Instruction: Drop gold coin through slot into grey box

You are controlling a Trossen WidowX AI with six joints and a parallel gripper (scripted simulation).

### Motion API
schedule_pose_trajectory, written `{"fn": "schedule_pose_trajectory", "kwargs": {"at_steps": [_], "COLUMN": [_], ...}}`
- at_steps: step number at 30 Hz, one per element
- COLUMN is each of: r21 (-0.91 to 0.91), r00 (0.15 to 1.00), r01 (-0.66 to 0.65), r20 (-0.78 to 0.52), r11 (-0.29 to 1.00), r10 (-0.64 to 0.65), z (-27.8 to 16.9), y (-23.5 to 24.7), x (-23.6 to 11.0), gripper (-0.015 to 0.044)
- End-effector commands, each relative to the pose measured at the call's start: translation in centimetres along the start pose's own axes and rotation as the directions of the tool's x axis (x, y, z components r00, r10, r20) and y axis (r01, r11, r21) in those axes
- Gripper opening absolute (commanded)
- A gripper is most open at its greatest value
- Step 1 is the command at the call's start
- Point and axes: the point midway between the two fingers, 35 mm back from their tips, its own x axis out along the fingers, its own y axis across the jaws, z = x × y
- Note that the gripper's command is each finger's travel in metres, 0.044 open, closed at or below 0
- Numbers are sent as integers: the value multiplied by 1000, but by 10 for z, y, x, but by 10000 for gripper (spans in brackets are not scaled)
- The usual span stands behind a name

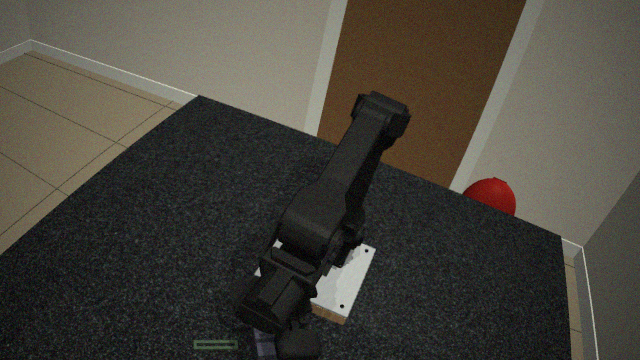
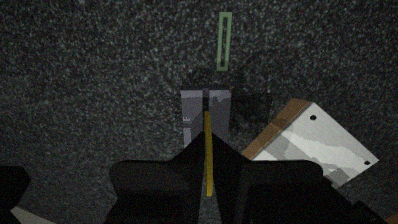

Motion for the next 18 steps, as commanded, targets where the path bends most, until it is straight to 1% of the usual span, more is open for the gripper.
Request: {"fn": "schedule_pose_trajectory", "kwargs": {"at_steps": [1,5,18], "r21": [2,-1,0], "r00": [1000,1000,1000], "r01": [-1,0,0], "r20": [2,0,-1], "r11": [1000,1000,1000], "r10": [1,0,0], "z": [-7,-2,-7], "y": [-1,0,-1], "x": [0,0,1], "gripper": [0,0,0]}}
